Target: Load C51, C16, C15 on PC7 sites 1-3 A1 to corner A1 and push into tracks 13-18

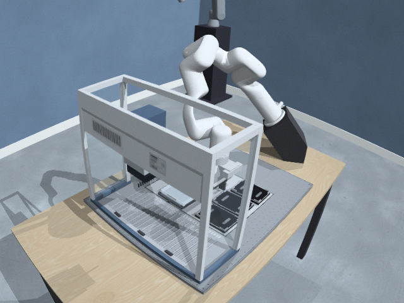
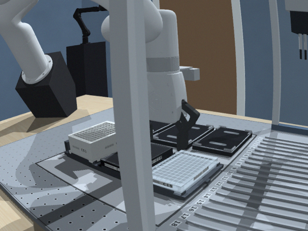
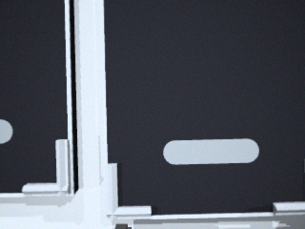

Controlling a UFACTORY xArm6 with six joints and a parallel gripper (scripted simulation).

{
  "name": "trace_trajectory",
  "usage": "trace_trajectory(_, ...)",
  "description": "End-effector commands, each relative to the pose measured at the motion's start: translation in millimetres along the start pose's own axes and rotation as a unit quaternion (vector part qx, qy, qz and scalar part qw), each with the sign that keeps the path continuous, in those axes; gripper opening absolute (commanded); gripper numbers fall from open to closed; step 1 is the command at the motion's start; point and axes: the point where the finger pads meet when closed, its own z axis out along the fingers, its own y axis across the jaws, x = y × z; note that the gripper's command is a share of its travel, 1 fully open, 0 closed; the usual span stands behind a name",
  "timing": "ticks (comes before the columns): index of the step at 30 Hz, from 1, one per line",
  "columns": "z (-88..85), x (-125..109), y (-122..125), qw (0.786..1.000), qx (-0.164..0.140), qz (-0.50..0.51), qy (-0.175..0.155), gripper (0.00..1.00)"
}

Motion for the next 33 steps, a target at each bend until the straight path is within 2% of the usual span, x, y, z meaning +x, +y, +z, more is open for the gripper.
trace_trajectory(1, 1.8, 0.2, 1.2, 1.0, -0.001, 0.0, 0.0, 1.0)
trace_trajectory(33, 3.2, -7.7, 1.2, 1.0, -0.001, 0.0, 0.0, 1.0)
